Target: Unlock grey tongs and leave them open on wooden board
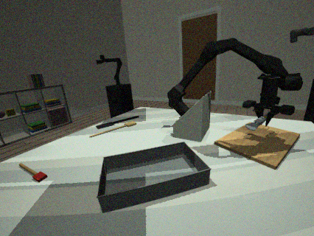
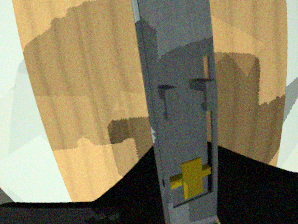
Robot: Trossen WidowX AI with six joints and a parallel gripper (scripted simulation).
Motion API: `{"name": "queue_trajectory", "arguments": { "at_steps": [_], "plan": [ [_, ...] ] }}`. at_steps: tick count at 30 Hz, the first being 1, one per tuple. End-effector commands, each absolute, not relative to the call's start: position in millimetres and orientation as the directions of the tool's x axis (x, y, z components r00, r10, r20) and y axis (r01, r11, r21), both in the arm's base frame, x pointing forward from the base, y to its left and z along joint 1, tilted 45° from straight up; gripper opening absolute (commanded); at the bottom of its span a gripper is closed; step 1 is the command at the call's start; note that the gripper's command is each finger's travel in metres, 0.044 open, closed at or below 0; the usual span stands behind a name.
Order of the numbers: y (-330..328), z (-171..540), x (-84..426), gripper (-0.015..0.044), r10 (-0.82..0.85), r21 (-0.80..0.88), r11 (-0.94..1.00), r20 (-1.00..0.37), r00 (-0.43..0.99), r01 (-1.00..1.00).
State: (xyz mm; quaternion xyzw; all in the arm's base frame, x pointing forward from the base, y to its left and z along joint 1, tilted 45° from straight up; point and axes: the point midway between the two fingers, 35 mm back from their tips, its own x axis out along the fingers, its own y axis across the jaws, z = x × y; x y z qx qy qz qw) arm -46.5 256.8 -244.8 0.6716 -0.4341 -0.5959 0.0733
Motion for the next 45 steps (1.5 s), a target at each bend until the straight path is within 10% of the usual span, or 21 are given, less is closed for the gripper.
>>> {"name": "queue_trajectory", "arguments": {
  "at_steps": [1, 19, 41, 45],
  "plan": [
    [250, -249, -47, -0.0150, -0.673, 0.618, -0.607, -0.734, -0.091, -0.500],
    [233, -263, -49, -0.0150, -0.673, 0.618, -0.606, -0.734, -0.091, -0.500],
    [235, -262, -48, 0.0427, -0.673, 0.618, -0.610, -0.735, -0.087, -0.496],
    [236, -259, -49, 0.0440, -0.673, 0.618, -0.610, -0.735, -0.087, -0.496]
  ]
}}
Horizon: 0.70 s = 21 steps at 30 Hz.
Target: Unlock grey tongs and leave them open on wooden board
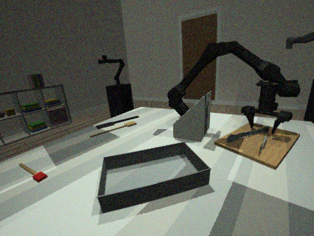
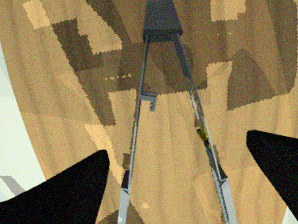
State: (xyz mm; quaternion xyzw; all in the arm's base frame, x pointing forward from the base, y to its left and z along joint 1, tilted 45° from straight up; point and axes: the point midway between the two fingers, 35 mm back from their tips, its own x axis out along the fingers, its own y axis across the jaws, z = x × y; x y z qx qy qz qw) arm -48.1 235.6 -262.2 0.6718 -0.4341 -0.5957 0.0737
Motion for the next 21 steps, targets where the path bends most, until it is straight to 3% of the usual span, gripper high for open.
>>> {"name": "queue_trajectory", "arguments": {
  "at_steps": [1, 14, 21],
  "plan": [
    [237, -255, -51, 0.0440, -0.673, 0.618, -0.610, -0.735, -0.087, -0.496],
    [222, -96, -112, 0.0440, -0.680, 0.626, -0.601, -0.727, -0.094, -0.497],
    [218, -87, -115, 0.0440, -0.681, 0.627, -0.600, -0.726, -0.094, -0.497]
  ]
}}
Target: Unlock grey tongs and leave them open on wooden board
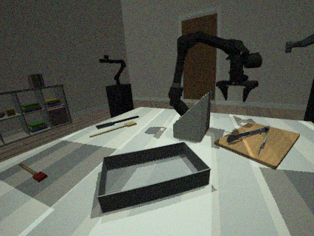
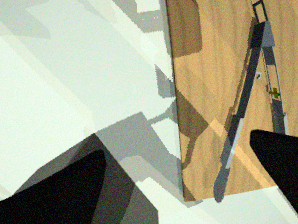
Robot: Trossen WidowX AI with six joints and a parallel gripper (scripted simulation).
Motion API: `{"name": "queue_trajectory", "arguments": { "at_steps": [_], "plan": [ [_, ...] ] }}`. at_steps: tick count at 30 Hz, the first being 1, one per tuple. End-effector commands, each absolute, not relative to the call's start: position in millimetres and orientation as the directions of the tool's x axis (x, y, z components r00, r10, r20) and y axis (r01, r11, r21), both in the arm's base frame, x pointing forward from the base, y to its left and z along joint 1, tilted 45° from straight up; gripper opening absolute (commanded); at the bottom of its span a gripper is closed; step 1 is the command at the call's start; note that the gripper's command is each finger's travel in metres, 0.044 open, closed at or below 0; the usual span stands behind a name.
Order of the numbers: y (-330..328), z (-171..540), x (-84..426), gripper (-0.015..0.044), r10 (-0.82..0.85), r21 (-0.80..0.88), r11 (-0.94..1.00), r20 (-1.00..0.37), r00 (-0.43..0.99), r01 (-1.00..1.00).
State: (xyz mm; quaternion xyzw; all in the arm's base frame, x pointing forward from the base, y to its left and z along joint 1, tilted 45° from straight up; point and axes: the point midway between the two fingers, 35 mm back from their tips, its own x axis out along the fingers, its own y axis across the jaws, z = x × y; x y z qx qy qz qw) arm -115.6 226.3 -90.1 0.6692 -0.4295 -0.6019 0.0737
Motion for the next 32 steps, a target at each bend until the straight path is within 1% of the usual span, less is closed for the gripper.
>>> {"name": "queue_trajectory", "arguments": {
  "at_steps": [1, 9, 32],
  "plan": [
    [218, -87, -115, 0.0440, -0.681, 0.627, -0.600, -0.726, -0.094, -0.497],
    [254, -51, -108, 0.0440, -0.668, 0.617, -0.616, -0.739, -0.092, -0.490],
    [255, -49, -108, 0.0440, -0.667, 0.617, -0.616, -0.739, -0.092, -0.490]
  ]
}}
